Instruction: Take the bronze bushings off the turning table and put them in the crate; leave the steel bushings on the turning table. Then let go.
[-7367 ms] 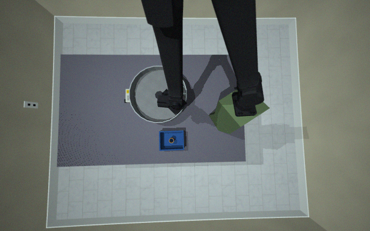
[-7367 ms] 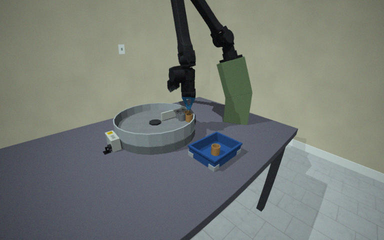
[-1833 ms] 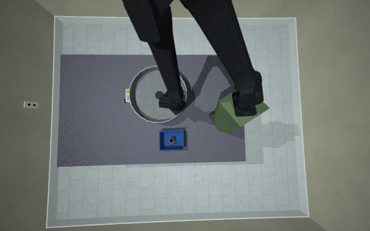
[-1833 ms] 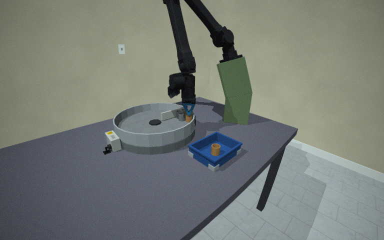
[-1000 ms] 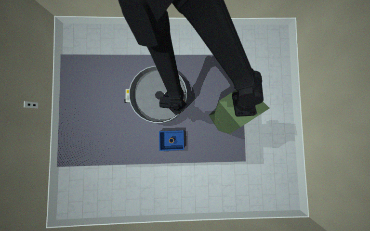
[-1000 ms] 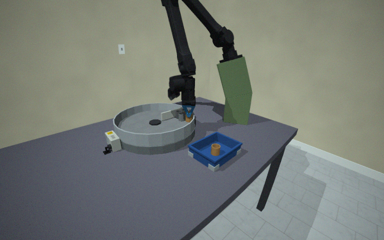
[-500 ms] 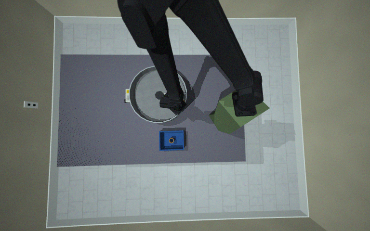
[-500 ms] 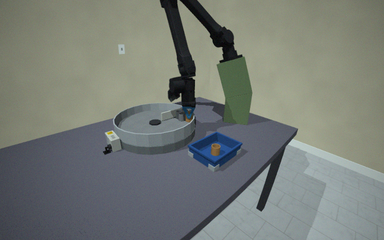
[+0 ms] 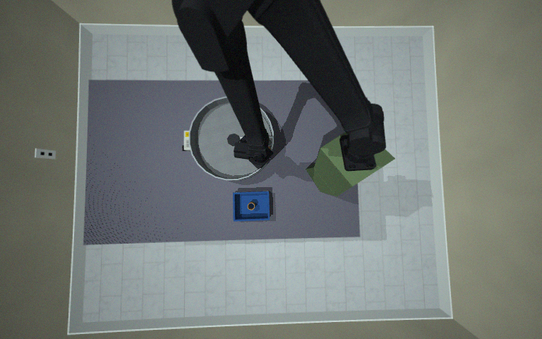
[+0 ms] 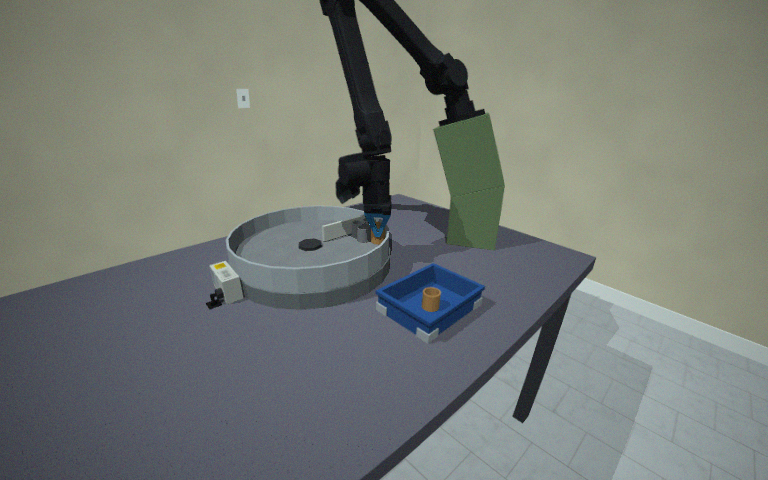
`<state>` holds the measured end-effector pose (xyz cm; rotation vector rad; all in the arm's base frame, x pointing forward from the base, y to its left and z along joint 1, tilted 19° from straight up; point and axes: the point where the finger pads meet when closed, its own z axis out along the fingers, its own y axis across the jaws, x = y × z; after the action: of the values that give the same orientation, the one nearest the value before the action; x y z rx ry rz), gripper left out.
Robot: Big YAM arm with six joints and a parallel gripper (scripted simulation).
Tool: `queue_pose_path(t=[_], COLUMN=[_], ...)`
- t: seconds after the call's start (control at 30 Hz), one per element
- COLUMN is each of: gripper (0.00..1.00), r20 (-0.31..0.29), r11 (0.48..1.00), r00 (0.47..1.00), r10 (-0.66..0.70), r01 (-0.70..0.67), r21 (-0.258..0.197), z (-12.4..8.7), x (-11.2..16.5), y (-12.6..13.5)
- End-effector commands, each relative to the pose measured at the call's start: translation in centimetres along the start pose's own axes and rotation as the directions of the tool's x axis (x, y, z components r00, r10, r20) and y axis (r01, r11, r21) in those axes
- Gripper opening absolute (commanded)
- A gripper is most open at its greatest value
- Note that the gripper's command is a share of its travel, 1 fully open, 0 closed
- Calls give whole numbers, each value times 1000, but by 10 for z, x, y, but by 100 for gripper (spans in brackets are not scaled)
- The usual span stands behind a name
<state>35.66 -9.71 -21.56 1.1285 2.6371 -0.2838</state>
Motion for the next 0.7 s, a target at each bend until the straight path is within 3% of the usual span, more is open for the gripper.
queue_pose_path(t=[0.0, 0.33, 0.37, 0.47, 0.67], gripper=[14, 14, 0, 0, 0], r20=[22, 22, 22, -3, 4], r11=[1000, 1000, 1000, 1000, 1000], r00=[1000, 1000, 1000, 1000, 1000], r10=[-3, -3, -3, -2, 0], r01=[3, 3, 3, 2, 0], r21=[-18, -18, -18, 8, 2], z=[-3, -3, -3, -2, -2], x=[-10, -10, -10, 0, -2], y=[7, 7, 7, -4, -3])
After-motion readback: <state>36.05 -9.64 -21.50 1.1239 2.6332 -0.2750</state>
